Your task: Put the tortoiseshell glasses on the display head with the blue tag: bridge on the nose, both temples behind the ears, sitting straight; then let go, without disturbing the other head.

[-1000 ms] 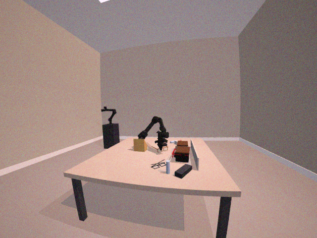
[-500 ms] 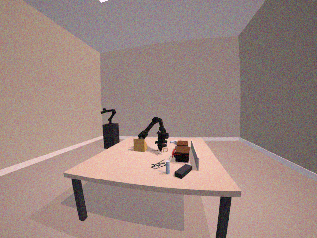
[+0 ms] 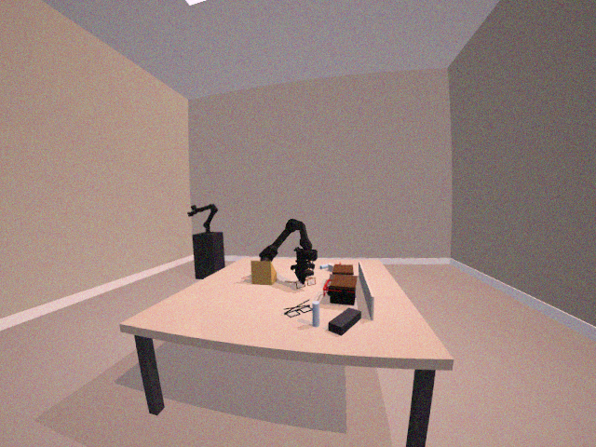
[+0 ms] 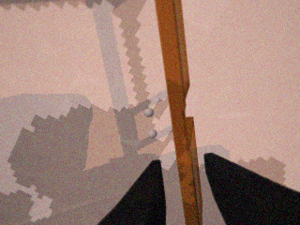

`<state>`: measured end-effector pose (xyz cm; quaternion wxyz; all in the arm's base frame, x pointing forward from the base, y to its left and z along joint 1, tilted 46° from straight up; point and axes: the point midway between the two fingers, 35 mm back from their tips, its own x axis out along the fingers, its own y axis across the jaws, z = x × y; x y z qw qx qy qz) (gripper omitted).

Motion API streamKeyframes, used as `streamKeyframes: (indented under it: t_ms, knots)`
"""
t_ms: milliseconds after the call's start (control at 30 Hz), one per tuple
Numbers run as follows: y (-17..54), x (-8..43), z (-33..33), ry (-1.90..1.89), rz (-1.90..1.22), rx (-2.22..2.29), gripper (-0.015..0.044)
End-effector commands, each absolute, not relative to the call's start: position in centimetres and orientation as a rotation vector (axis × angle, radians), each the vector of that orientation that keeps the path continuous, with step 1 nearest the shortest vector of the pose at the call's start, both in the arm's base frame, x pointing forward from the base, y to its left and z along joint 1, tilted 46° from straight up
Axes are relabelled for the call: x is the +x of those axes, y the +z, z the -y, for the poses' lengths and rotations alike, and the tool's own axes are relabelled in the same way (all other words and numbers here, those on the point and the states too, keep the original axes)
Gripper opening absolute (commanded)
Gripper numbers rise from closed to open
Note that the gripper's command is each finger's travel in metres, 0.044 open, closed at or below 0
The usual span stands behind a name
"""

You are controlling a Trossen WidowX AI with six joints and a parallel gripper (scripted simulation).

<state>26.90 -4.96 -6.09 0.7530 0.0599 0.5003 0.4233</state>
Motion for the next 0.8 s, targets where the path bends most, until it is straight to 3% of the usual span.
streamKeyframes:
  t_ms: [0,767]
  knots:
    - [-5.8,26.7,4.9,0.924,-1.091,0.130,0.0107]
    - [-3.9,26.0,6.4,0.923,-1.096,0.139,0.0107]
